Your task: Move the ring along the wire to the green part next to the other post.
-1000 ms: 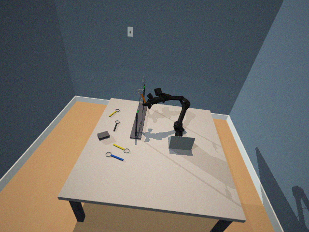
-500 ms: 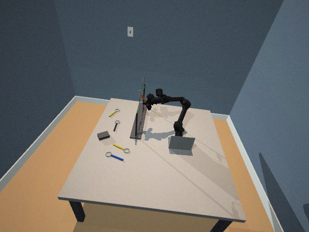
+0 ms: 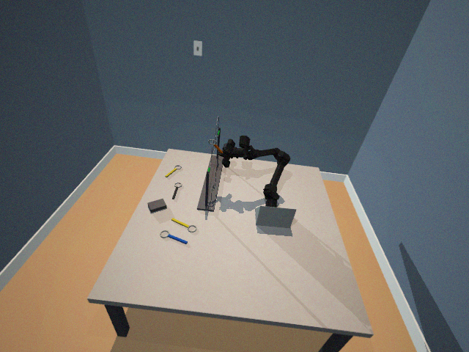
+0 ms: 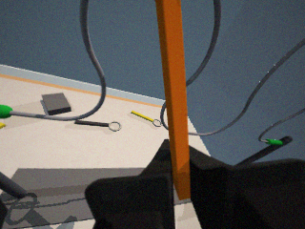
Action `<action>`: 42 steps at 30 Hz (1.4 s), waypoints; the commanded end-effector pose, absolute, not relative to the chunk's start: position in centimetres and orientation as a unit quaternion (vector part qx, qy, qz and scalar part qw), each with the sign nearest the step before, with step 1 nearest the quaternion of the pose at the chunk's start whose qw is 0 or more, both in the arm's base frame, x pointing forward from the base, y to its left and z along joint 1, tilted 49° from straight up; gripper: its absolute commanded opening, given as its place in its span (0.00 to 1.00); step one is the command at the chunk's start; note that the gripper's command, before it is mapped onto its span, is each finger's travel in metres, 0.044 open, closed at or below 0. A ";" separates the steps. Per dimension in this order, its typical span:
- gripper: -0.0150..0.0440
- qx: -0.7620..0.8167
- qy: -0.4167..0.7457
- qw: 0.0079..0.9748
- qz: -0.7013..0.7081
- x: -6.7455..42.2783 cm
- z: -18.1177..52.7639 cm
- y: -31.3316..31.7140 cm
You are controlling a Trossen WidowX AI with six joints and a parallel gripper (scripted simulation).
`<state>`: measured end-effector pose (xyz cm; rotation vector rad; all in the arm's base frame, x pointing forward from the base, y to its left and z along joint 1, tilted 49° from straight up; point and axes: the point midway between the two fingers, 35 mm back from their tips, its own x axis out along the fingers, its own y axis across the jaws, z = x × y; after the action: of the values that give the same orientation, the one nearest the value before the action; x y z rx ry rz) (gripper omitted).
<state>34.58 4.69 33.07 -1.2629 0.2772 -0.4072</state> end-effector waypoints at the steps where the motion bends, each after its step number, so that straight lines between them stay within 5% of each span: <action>1: 0.00 -0.619 0.123 0.750 -0.197 34.5 33.3 4.4; 42: 0.00 -0.797 0.059 0.550 -0.242 34.3 36.9 4.6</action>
<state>34.28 4.44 36.91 -1.8290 0.1526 -0.5646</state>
